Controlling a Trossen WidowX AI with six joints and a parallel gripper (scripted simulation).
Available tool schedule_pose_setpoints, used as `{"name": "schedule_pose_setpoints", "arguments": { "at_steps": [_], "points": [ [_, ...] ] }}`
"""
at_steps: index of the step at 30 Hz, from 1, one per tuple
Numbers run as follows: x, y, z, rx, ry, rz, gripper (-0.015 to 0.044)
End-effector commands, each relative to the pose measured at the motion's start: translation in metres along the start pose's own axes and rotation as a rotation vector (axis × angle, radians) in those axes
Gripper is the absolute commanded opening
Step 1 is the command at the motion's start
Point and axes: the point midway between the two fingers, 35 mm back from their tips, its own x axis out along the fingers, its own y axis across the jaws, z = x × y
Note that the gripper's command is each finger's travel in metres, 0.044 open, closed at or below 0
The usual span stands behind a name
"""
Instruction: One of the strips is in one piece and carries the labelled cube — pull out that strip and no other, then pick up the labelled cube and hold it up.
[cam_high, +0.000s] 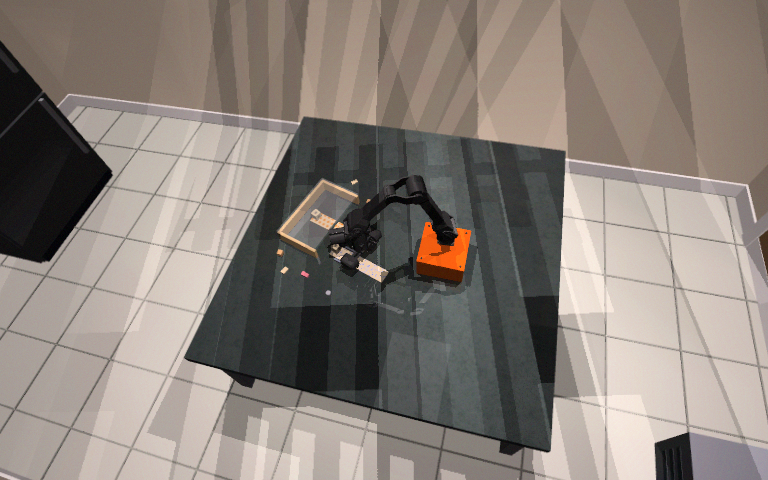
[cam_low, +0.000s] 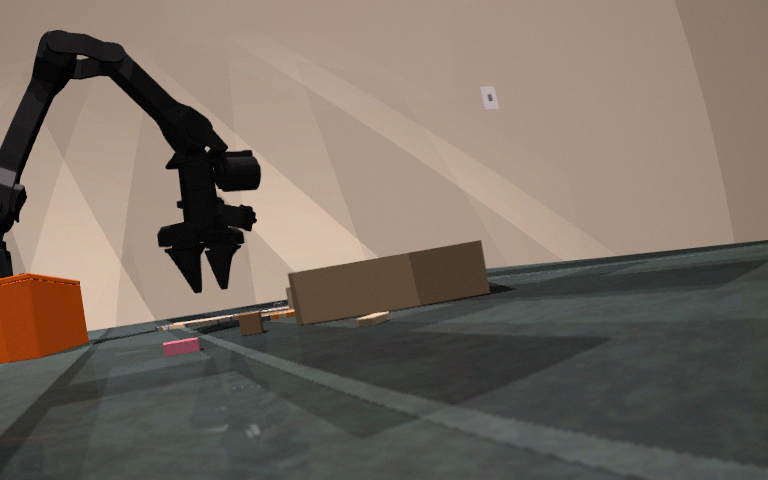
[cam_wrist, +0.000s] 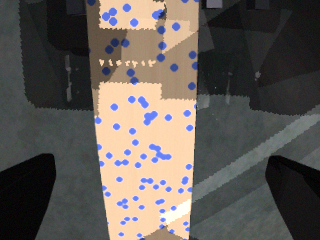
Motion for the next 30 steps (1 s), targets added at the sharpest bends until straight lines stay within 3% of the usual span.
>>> {"name": "schedule_pose_setpoints", "arguments": {
  "at_steps": [1,30],
  "points": [
    [-0.002,0.001,0.017,-0.002,-0.004,0.002,0.0440],
    [-0.014,0.005,0.103,-0.003,-0.012,0.003,0.0440]
  ]
}}
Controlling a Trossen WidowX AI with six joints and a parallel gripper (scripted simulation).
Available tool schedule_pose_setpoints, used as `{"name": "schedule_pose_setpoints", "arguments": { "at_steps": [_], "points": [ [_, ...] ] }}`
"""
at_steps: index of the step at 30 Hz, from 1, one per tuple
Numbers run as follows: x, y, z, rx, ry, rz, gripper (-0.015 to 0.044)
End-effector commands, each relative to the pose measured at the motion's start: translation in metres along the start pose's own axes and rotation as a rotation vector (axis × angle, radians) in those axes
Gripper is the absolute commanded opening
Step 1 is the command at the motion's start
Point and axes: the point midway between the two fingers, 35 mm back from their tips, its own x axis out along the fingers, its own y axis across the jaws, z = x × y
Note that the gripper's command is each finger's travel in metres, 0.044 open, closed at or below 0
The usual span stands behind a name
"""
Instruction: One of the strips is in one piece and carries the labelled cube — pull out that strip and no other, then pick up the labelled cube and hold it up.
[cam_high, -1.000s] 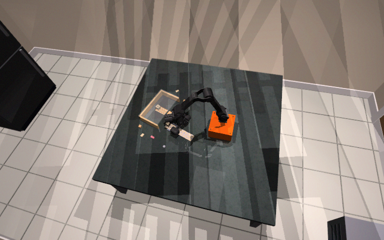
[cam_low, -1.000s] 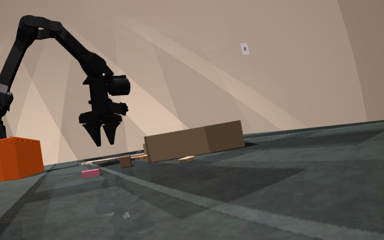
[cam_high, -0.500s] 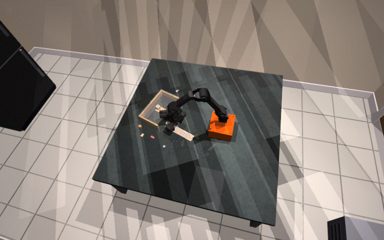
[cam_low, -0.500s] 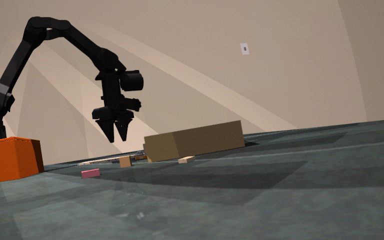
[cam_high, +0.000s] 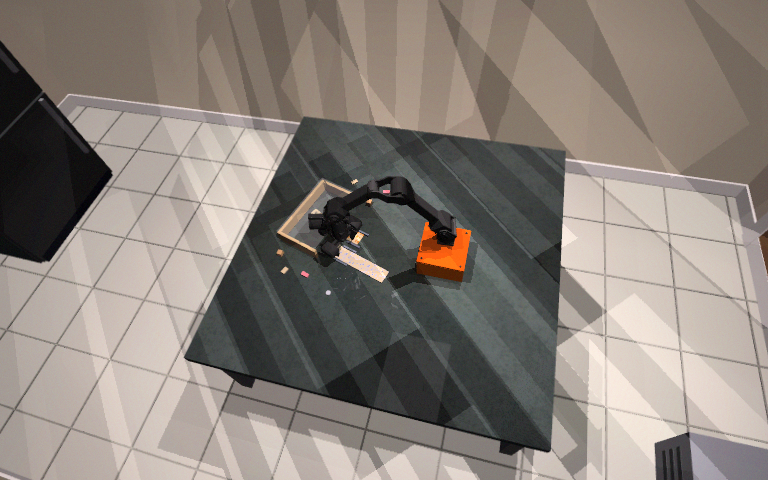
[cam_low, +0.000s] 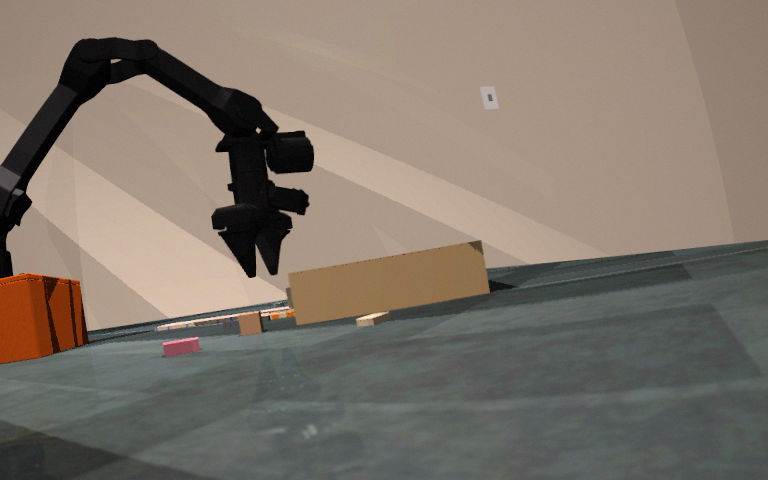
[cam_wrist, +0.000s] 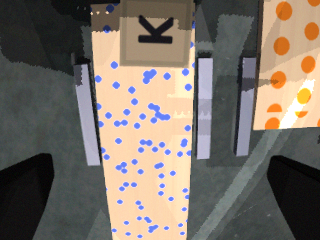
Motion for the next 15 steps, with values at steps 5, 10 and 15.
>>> {"name": "schedule_pose_setpoints", "arguments": {
  "at_steps": [5,10,15],
  "points": [
    [-0.005,0.002,0.028,-0.003,-0.008,-0.001,0.0440],
    [-0.007,0.004,0.042,-0.003,-0.010,-0.001,0.0440],
    [-0.009,0.004,0.051,-0.003,-0.010,-0.001,0.0440]
  ]
}}
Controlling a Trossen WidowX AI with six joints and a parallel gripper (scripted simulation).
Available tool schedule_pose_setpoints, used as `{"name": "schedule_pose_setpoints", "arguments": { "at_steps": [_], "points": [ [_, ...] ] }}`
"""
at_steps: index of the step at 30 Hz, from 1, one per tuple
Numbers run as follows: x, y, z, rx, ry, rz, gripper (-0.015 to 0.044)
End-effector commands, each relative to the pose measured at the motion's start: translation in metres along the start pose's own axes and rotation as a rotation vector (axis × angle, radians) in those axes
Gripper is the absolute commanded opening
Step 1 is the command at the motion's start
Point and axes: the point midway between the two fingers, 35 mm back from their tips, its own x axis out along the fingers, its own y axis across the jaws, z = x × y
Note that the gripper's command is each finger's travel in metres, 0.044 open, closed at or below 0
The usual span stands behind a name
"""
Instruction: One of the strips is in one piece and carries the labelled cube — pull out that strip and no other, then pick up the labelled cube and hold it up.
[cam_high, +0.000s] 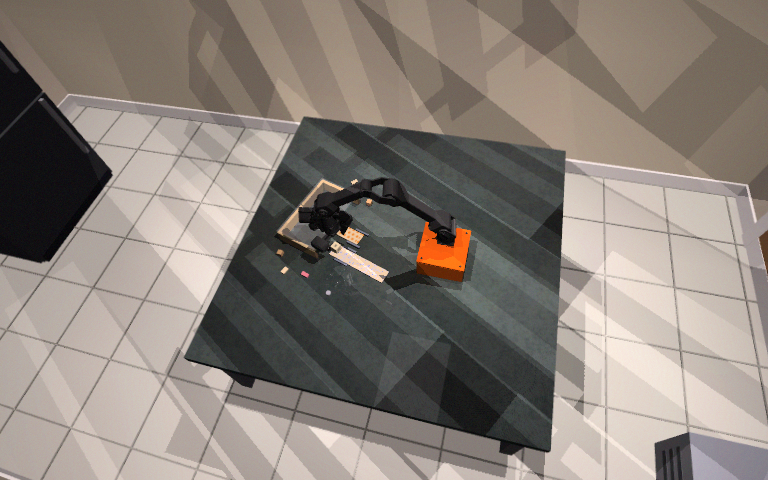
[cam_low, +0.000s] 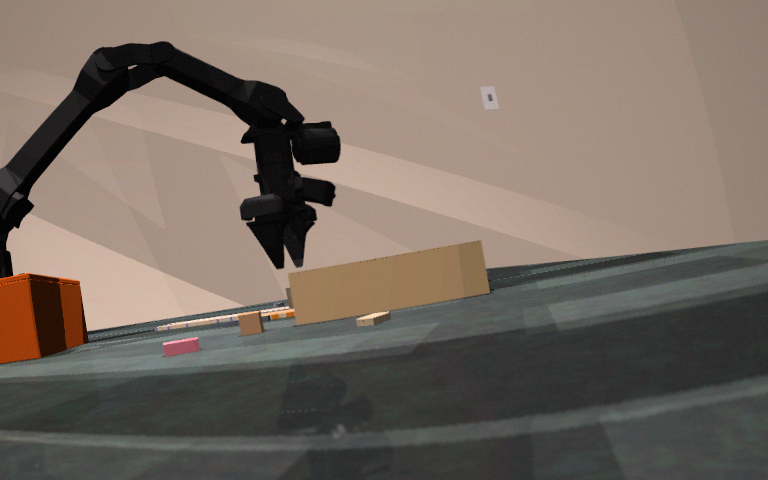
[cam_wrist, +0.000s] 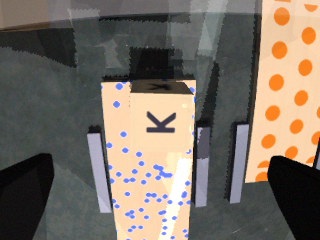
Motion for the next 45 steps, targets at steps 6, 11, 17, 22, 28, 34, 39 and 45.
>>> {"name": "schedule_pose_setpoints", "arguments": {
  "at_steps": [6,11,17,22,28,34,39,45],
  "points": [
    [0.005,0.000,0.008,-0.004,-0.005,-0.004,0.0282],
    [0.013,0.000,0.008,-0.004,-0.005,-0.003,0.0250],
    [0.023,0.000,0.008,-0.004,-0.005,-0.003,0.0250],
    [0.031,0.000,0.008,-0.004,-0.005,-0.003,0.0250],
    [0.041,0.000,0.008,-0.004,-0.005,-0.003,0.0250],
    [0.051,0.000,0.007,-0.004,-0.005,-0.003,0.0250],
    [0.053,0.000,0.007,-0.004,-0.005,-0.003,0.0250],
    [0.051,0.001,0.007,-0.004,-0.004,0.002,0.0145]
  ]
}}
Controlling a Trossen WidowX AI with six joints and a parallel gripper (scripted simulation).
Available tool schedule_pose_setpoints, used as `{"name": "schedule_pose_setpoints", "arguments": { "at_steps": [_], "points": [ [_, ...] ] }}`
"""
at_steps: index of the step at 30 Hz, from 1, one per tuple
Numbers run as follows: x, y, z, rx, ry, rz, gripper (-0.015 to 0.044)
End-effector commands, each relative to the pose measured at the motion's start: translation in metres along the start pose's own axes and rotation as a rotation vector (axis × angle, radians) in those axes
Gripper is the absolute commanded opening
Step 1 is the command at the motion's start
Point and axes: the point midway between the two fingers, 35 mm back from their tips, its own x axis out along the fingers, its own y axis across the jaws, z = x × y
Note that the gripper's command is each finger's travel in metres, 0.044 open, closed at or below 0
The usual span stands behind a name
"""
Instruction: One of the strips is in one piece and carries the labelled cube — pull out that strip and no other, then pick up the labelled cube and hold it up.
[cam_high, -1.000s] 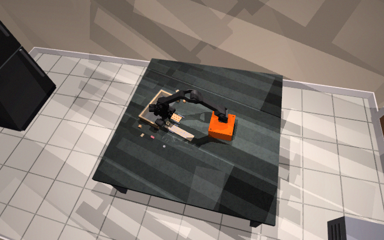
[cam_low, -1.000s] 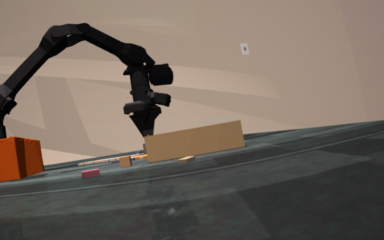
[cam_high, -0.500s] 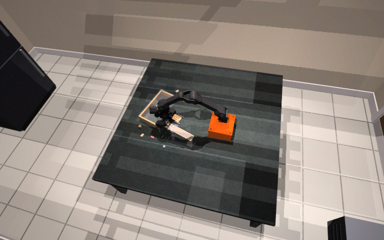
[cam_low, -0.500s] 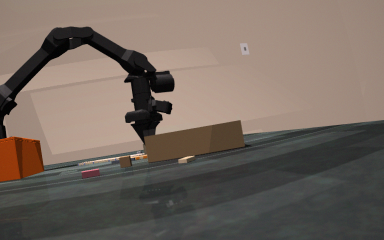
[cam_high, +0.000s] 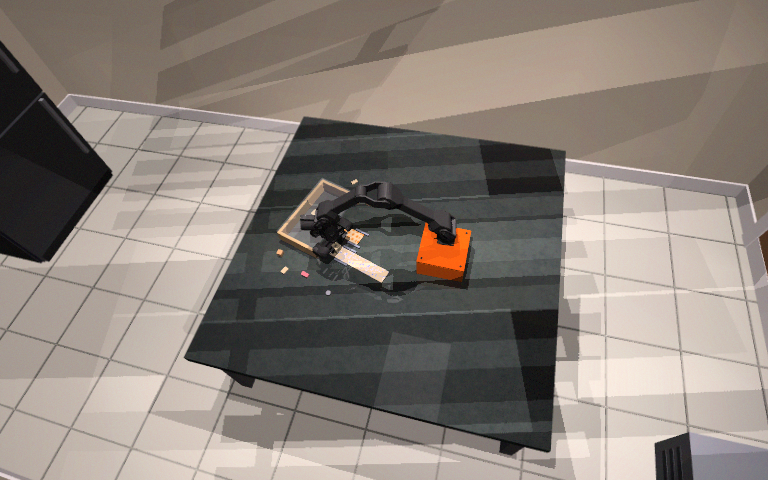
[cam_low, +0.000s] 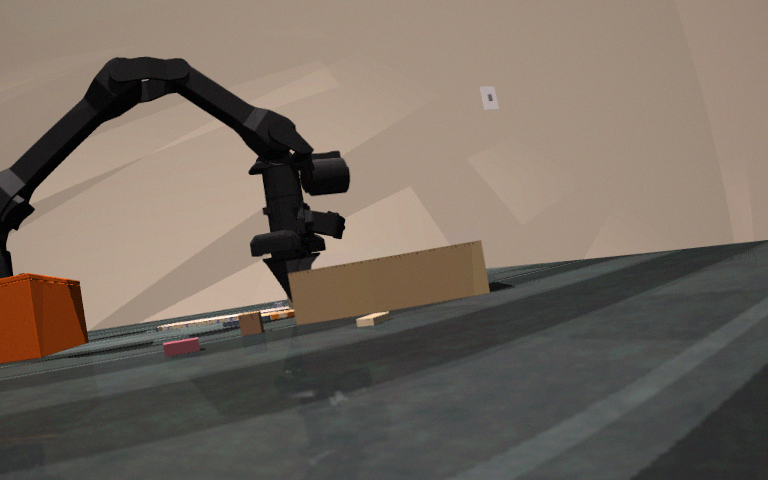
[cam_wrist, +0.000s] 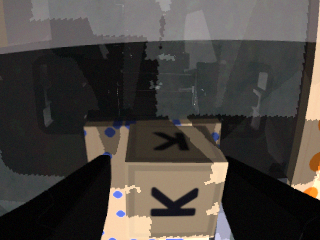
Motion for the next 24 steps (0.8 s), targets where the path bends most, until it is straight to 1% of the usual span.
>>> {"name": "schedule_pose_setpoints", "arguments": {
  "at_steps": [1,8,11,12,24],
  "points": [
    [-0.001,0.000,0.000,0.000,-0.001,0.001,0.0138],
    [-0.001,0.000,0.000,0.000,-0.001,0.001,0.0092],
    [-0.001,0.000,0.000,0.000,-0.001,0.001,0.0013],
    [-0.002,-0.001,-0.001,0.000,-0.001,0.000,0.0000],
    [-0.031,-0.022,-0.034,0.000,0.001,-0.005,0.0000]
  ]
}}
